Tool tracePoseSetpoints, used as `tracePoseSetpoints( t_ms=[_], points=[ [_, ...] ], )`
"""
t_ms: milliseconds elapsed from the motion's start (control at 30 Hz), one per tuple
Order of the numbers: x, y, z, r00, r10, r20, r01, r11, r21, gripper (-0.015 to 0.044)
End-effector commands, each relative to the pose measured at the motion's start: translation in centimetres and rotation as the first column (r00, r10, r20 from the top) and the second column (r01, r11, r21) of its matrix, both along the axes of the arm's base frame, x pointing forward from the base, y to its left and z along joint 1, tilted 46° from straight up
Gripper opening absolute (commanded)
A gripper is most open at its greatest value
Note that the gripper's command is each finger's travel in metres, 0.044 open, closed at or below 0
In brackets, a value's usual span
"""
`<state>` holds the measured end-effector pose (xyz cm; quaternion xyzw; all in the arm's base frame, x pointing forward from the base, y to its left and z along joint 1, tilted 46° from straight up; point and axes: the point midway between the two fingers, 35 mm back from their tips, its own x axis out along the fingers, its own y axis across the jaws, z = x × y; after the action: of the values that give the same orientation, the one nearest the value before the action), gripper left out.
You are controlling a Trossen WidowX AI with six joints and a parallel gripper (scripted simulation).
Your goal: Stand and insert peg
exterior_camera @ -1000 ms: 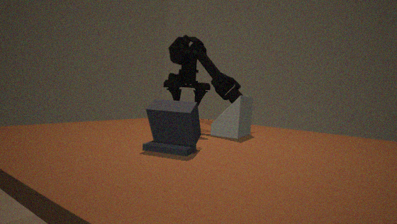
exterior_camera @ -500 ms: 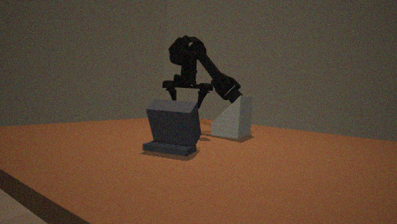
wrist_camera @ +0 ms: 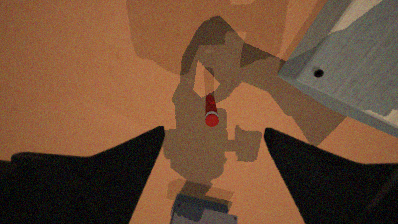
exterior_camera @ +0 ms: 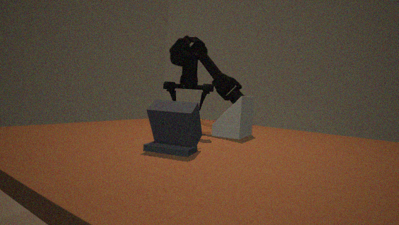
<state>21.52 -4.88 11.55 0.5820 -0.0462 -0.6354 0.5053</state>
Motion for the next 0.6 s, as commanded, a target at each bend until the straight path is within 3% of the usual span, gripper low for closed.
tracePoseSetpoints(
  t_ms=[0, 567],
  points=[
    [0.0, -0.1, 0.0, 1.0, -0.017, 0.02, 0.017, 1.0, 0.003, 0.044],
    [0.7, -1.6, -1.8, 1.0, -0.017, 0.019, 0.017, 1.0, 0.008, 0.044]
  ],
)
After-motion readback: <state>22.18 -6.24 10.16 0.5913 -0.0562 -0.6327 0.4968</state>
